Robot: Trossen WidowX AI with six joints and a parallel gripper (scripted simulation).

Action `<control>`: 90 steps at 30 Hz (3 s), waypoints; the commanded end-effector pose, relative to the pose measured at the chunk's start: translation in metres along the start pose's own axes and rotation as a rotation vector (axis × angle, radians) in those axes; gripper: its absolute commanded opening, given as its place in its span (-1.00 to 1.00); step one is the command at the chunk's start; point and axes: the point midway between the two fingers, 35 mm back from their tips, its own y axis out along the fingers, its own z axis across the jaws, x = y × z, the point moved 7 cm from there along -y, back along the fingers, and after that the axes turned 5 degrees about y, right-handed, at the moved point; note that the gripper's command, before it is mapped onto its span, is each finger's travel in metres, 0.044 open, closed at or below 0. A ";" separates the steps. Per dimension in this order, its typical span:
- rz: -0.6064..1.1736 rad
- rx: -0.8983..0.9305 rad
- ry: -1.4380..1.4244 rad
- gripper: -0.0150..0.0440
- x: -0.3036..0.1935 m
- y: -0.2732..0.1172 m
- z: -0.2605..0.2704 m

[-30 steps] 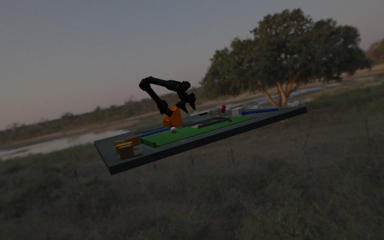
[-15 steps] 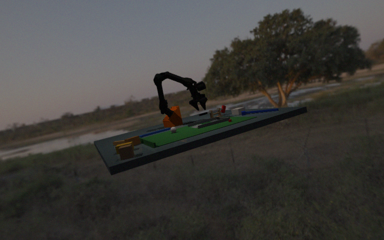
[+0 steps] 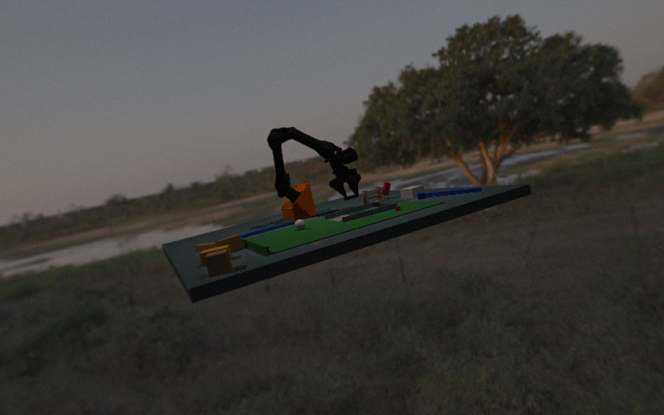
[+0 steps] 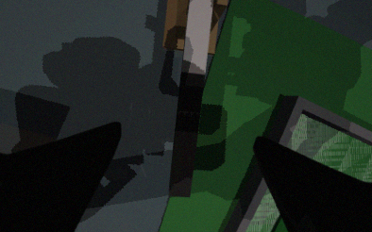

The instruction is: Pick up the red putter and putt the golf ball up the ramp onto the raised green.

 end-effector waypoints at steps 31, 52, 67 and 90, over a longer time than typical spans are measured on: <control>0.006 0.007 0.002 0.11 -0.010 0.031 0.000; 0.002 0.008 0.001 -0.49 0.008 -0.023 -0.003; 0.014 -0.013 0.159 -0.49 -0.015 -0.076 -0.012; 0.043 -0.096 0.842 -0.49 -0.157 -0.133 -0.023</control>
